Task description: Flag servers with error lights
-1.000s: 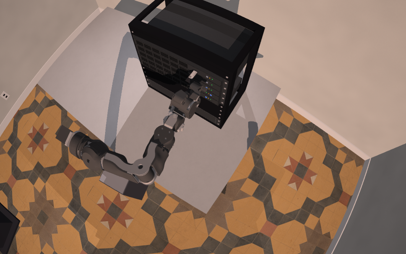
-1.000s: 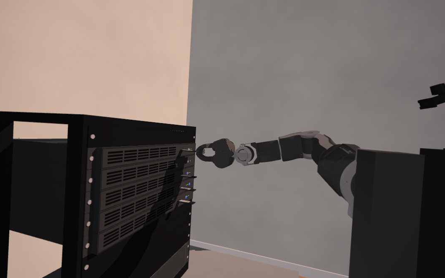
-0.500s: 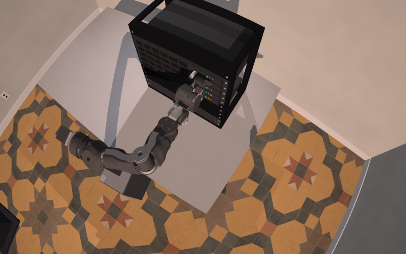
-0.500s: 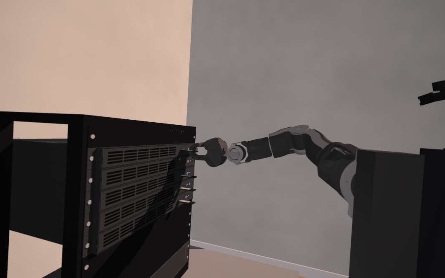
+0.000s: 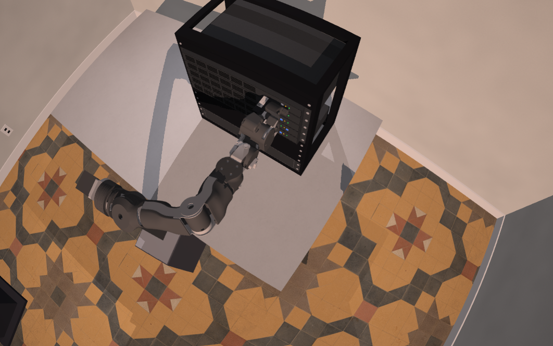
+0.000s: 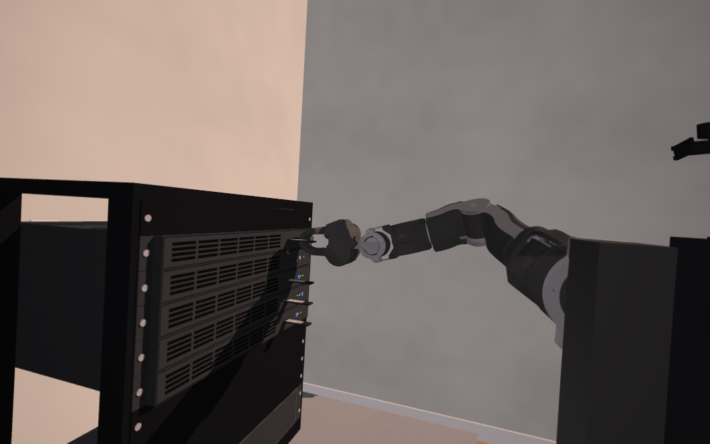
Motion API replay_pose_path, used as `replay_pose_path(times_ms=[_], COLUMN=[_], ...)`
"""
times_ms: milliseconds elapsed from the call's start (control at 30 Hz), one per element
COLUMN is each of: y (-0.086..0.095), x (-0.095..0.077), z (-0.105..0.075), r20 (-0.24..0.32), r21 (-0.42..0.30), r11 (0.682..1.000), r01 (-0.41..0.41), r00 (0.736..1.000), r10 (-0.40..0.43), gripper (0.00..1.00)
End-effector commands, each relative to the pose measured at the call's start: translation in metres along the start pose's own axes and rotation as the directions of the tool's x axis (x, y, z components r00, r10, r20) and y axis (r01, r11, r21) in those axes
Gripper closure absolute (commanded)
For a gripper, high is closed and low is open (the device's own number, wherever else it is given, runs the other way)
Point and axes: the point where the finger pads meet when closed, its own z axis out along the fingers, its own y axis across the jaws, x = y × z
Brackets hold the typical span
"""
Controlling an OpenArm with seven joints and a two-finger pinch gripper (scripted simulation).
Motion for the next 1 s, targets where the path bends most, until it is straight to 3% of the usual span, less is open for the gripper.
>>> replay_pose_path(times_ms=[0, 967], y=[0.0019, 0.0044], x=[0.0007, 0.0001], z=[0.0006, 0.0007], r20=[-0.003, -0.003], r21=[-0.008, -0.008], r11=[1.000, 1.000], r01=[-0.002, -0.002], r00=[1.000, 1.000], r10=[0.002, 0.002], gripper=[1.00, 1.00])
